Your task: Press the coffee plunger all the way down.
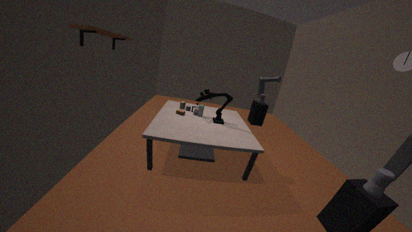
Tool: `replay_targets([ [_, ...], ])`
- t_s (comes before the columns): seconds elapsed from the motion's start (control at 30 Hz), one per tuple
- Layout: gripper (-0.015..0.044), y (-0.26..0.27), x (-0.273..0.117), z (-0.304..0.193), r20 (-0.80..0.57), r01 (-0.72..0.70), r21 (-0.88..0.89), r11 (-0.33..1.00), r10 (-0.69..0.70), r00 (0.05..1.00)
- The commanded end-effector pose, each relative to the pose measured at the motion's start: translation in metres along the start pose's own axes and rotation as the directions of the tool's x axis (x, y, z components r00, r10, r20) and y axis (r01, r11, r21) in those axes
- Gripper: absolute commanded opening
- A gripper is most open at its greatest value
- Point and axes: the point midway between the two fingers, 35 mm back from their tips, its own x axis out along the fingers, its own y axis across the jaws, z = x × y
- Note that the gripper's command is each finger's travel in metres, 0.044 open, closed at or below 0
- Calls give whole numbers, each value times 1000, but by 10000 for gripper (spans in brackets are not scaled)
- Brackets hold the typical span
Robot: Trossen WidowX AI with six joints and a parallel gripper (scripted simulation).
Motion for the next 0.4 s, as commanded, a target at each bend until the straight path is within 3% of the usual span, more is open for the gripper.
replay_targets([
  [0.0, 440, 0, -25, 15, 5, -3, 2, 1000, 3, 1000],
  [0.37, 440, 0, -25, 14, 5, -3, 2, 1000, 3, 1000],
])
